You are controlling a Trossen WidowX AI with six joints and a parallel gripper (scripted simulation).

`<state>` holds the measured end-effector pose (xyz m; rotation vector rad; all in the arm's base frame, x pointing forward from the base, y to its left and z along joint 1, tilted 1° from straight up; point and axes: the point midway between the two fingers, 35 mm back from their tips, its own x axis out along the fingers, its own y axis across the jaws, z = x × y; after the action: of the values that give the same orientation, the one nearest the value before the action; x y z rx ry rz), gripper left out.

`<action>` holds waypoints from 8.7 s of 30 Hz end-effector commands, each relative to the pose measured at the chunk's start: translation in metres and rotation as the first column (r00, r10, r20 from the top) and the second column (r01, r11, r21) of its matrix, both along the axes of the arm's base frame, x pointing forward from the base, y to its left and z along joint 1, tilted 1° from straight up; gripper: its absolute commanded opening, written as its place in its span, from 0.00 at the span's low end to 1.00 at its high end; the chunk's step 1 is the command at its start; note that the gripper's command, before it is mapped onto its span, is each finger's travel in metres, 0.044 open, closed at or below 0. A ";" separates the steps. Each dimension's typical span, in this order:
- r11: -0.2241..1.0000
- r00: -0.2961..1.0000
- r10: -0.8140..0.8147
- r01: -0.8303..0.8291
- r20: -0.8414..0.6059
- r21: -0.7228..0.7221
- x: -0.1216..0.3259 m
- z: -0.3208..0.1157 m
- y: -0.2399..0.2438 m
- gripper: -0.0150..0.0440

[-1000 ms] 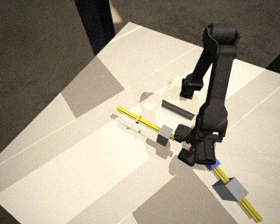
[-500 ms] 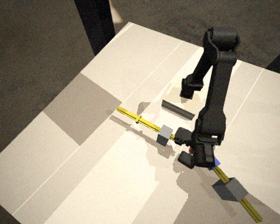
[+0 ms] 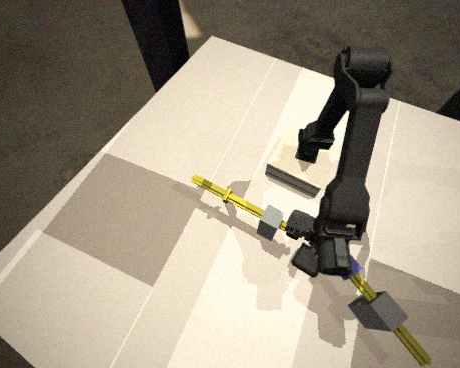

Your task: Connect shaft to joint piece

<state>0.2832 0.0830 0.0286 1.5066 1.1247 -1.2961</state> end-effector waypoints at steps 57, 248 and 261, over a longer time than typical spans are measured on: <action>1.000 1.000 -0.003 0.003 0.002 -0.005 0.000 -0.001 -0.001 0.56; -0.063 -0.056 0.997 -0.987 -0.050 -0.147 -0.007 0.167 -0.003 1.00; 0.223 0.220 0.975 -0.970 0.040 -0.097 -0.007 0.156 -0.022 1.00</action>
<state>0.2769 0.0678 0.1890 0.3443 1.5456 -0.2338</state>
